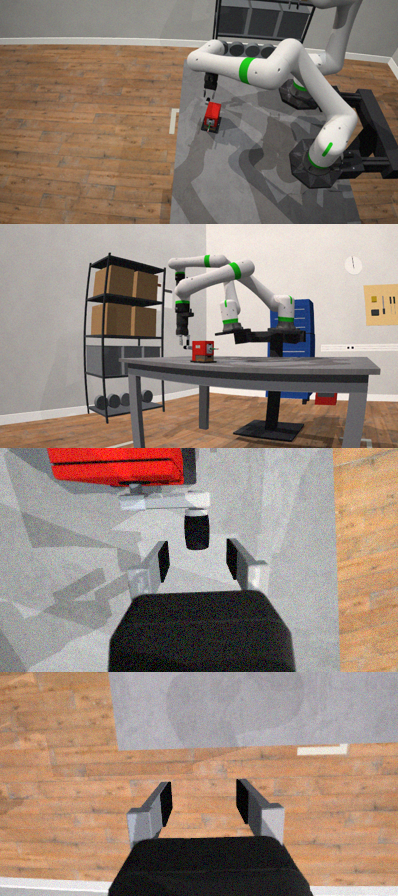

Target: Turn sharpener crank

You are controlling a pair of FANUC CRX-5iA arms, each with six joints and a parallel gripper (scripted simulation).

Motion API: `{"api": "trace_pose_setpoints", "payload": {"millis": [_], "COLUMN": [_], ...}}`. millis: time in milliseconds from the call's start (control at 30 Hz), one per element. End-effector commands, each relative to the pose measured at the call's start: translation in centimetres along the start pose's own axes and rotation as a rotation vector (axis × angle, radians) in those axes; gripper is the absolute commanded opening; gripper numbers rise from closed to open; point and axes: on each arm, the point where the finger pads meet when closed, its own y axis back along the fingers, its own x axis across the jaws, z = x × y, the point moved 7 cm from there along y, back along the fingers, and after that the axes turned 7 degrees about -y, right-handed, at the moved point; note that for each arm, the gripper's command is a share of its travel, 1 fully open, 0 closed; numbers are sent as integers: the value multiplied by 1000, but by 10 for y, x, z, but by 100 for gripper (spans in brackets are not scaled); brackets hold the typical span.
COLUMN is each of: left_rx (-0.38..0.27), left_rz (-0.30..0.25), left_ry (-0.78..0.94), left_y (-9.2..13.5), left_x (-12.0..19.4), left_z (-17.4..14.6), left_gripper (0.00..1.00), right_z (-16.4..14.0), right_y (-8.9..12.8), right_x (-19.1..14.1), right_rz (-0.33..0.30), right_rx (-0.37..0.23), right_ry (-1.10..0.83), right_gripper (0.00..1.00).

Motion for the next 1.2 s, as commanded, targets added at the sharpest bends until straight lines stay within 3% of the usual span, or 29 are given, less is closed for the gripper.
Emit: {"api": "trace_pose_setpoints", "payload": {"millis": [0,1167], "left_rx": [-2,-2], "left_rz": [3,3], "left_ry": [0,0], "left_y": [-1,-28], "left_x": [1,1], "left_z": [1,1], "left_gripper": [97,97], "right_z": [0,0], "right_y": [1,1], "right_x": [0,0], "right_rz": [0,0], "right_rx": [-2,-2], "right_ry": [0,0], "right_gripper": [100,100]}}
